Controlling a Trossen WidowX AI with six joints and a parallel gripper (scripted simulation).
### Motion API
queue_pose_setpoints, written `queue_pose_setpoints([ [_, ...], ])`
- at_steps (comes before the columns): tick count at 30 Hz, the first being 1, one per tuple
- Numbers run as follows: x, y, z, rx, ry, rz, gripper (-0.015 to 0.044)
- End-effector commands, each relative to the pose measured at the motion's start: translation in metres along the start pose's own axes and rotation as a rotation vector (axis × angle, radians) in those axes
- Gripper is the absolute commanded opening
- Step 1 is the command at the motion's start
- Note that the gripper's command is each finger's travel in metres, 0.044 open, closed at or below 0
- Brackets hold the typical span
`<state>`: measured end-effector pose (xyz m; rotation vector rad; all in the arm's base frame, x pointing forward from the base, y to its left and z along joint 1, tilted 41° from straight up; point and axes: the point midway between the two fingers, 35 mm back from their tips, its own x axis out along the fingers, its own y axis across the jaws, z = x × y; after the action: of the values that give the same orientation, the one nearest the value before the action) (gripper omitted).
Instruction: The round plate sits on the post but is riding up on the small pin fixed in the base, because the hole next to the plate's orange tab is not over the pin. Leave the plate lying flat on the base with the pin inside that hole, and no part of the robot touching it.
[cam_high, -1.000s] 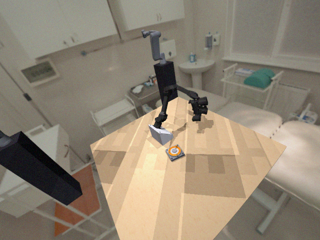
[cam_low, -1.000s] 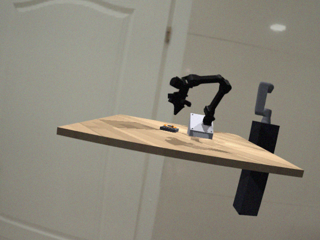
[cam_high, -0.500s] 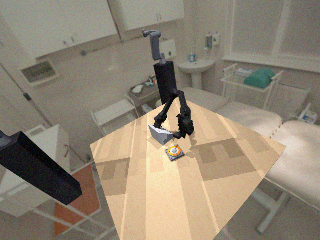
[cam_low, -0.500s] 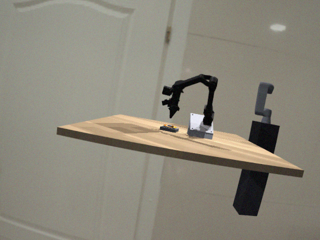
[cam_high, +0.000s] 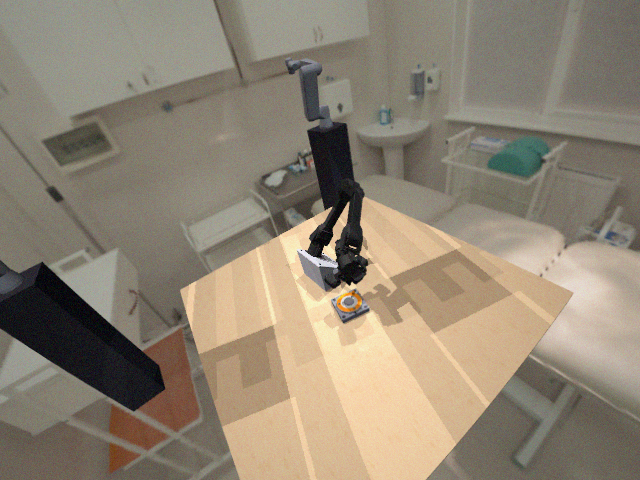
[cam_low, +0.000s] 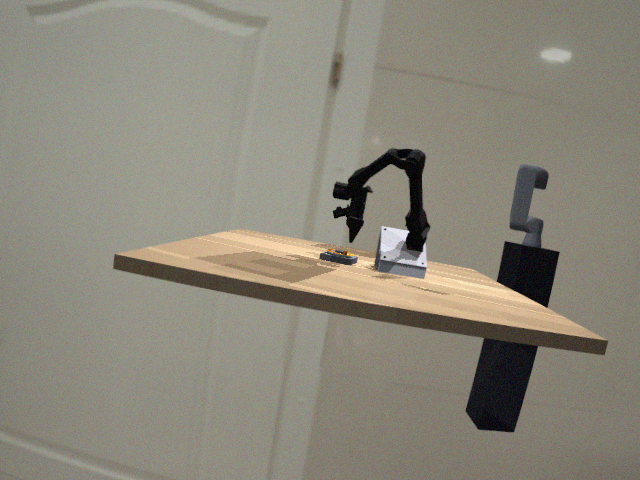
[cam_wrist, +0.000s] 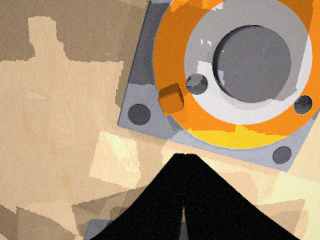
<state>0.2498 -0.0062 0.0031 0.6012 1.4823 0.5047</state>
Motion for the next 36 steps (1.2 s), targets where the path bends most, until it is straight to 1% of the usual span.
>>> queue_pose_setpoints([
  [1,0.019,-0.002,-0.004,0.013,0.012,0.005,0.0],
  [5,0.04,-0.001,-0.005,0.013,0.012,0.007,0.0],
  [7,0.043,-0.001,-0.005,0.013,0.012,0.007,0.0],
  [36,0.044,0.015,0.022,0.012,0.011,0.008,0.0],
])
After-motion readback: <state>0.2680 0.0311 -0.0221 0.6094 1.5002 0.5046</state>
